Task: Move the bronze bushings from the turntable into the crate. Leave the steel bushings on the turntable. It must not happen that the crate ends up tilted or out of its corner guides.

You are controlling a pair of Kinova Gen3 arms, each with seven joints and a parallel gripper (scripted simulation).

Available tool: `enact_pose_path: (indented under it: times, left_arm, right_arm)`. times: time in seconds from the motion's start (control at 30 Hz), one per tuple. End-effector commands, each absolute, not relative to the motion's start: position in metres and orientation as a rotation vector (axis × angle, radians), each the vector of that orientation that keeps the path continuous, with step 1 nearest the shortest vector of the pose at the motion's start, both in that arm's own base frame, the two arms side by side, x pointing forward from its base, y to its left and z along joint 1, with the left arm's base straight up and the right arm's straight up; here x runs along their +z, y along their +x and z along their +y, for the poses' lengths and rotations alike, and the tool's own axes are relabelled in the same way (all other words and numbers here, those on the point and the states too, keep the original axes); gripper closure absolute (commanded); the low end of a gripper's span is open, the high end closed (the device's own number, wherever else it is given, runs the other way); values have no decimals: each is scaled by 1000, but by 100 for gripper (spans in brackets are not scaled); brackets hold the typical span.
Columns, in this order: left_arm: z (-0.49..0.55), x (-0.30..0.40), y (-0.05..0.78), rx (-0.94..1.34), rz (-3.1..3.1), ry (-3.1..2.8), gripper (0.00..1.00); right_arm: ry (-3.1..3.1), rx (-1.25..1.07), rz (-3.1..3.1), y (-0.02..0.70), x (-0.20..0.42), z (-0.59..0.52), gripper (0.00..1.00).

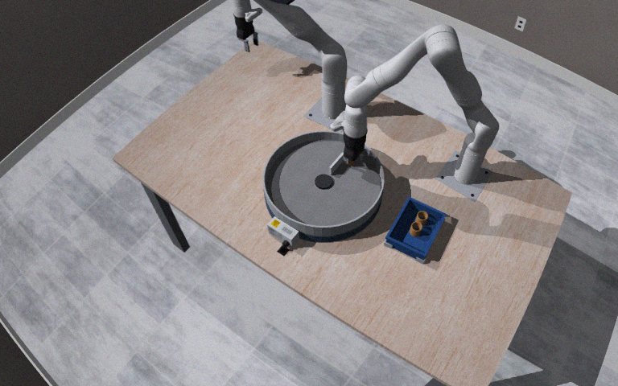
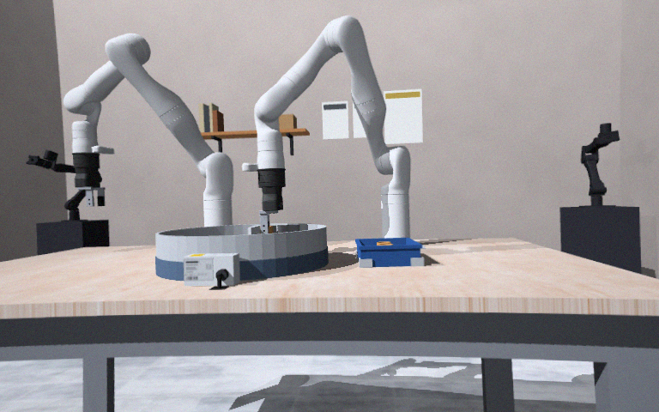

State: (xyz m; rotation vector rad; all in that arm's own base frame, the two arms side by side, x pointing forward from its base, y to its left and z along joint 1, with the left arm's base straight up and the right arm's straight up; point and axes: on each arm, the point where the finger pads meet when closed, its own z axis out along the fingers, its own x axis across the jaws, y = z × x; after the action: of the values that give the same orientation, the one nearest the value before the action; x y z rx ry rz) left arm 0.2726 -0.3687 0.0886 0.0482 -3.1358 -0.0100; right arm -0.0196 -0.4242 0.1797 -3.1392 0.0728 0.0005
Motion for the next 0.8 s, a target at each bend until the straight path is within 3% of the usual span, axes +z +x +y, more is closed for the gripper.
enact_pose_path:
  times: [0.0,0.77]
  left_arm:
    - [-369,89,273,-8,-3137,48,100]
    - [-369,136,273,-8,-3137,48,100]
  right_arm:
    - [-3141,0,73,-20,180,-425,0]
    - [-3141,0,73,-20,180,-425,0]
